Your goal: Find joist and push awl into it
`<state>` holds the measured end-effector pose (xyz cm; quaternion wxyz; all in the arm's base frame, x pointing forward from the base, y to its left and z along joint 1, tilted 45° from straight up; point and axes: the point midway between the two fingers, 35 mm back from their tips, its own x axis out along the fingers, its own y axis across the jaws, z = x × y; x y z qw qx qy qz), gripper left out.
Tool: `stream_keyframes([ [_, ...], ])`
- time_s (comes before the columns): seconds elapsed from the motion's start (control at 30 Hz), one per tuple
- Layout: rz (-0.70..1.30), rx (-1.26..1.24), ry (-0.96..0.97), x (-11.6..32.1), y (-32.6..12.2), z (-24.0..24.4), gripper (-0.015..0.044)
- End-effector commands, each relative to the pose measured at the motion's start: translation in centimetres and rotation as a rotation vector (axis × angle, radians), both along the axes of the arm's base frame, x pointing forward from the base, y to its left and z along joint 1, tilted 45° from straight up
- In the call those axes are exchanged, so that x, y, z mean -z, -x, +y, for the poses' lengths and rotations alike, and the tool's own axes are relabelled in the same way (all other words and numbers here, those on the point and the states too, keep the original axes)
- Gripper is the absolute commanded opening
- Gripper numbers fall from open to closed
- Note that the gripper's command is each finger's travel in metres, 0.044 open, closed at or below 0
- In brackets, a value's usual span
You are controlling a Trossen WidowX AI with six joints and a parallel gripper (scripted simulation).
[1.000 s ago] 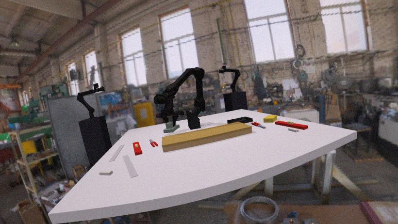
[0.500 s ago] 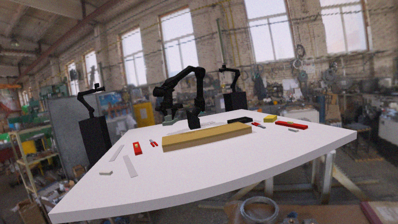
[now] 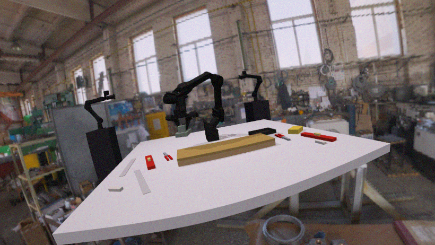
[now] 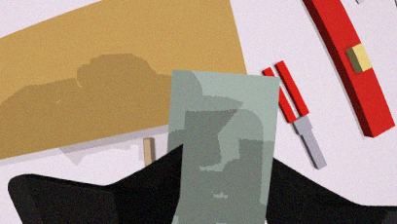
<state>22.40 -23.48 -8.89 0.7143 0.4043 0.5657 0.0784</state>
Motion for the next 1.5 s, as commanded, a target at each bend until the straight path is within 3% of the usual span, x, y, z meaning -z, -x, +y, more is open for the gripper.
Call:
stream_keyframes([
  [0.0,-0.047,-0.038,0.01,-0.2,-2.1,-0.7,0.0],
  [0.67,-0.205,-0.198,0.024,-0.9,-10.5,-1.2,0.0],
  [1.47,-0.211,-0.203,0.024,1.3,-11.2,0.8,0.0],
])
